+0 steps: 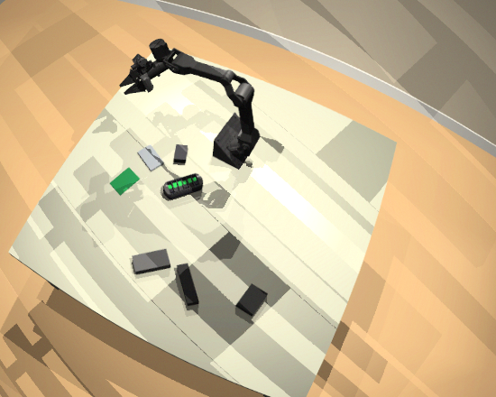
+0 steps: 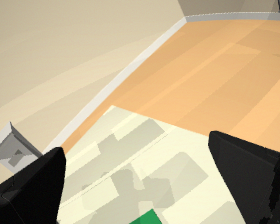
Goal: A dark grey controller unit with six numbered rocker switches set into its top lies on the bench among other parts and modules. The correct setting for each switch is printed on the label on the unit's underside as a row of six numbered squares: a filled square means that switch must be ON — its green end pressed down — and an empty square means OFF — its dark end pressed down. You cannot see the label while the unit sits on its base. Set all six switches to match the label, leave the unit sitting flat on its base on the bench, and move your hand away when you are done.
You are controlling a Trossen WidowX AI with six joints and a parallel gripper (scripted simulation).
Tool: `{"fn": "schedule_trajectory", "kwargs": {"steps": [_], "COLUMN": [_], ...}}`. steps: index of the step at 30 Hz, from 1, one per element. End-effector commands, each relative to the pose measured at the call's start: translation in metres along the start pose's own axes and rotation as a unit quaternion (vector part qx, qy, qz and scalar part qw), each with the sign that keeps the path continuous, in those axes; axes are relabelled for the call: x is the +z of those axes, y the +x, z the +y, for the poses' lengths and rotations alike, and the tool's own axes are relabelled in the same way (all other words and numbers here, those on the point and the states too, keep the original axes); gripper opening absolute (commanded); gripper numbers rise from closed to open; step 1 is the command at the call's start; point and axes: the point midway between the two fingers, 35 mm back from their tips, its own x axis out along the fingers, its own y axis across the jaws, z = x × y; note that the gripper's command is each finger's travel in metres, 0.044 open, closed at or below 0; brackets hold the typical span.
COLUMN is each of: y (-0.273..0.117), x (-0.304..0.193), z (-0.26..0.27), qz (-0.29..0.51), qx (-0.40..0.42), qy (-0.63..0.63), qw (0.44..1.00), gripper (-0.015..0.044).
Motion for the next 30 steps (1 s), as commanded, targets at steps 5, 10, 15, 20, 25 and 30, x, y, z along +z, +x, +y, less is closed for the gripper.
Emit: {"fn": "schedule_trajectory", "kwargs": {"steps": [5, 10, 15, 20, 25, 30], "y": [0.003, 0.021, 0.033, 0.038, 0.034, 0.023], "x": [-0.006, -0.051, -0.101, -0.152, -0.202, -0.251], "z": [0.001, 0.008, 0.016, 0.025, 0.032, 0.039], "qz": [0.008, 0.065, 0.115, 0.149, 0.157, 0.139], "qx": [-0.002, -0.032, -0.084, -0.154, -0.244, -0.34], "qy": [0.026, 0.212, 0.39, 0.546, 0.666, 0.75], "qw": [1.0, 0.975, 0.91, 0.81, 0.687, 0.55], "gripper": [0.0269, 0.0137, 0.0006, 0.0, 0.0, 0.0]}}
